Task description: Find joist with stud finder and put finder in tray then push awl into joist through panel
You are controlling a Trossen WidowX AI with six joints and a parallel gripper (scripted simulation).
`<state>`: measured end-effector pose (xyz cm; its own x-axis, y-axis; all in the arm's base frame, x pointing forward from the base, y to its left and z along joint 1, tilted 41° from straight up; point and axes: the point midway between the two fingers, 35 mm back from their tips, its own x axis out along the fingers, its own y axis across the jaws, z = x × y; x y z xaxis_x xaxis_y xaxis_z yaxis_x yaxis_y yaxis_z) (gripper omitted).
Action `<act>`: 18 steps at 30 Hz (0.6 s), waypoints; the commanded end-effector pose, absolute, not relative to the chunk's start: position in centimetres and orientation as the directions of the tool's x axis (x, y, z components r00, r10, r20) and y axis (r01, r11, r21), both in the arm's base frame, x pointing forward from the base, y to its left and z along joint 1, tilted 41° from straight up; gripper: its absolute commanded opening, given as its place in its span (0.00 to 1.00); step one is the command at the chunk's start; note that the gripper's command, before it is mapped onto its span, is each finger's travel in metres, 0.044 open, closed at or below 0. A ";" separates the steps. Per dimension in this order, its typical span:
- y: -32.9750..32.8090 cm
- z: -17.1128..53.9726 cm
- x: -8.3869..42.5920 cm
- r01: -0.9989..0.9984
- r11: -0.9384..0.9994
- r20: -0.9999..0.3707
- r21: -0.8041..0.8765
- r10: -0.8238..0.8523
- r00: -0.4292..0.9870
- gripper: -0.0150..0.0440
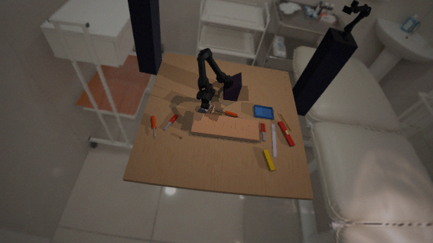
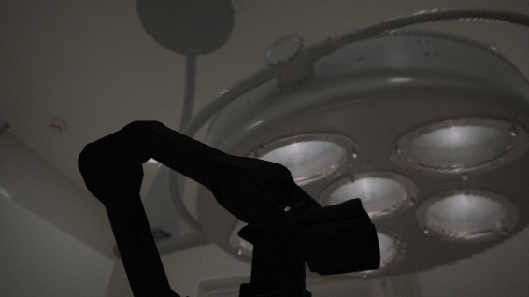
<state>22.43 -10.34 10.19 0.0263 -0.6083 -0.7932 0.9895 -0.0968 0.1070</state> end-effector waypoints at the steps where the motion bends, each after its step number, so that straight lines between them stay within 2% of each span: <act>1: -9.4 9.3 22.6 0.915 -0.225 -0.691 0.334 -0.719 0.075 1.00; 18: -9.6 9.1 22.7 0.915 -0.225 -0.691 0.333 -0.719 0.075 1.00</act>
<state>22.75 -9.41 9.35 0.0766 -0.7155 -0.6944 0.9175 -0.2221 0.3300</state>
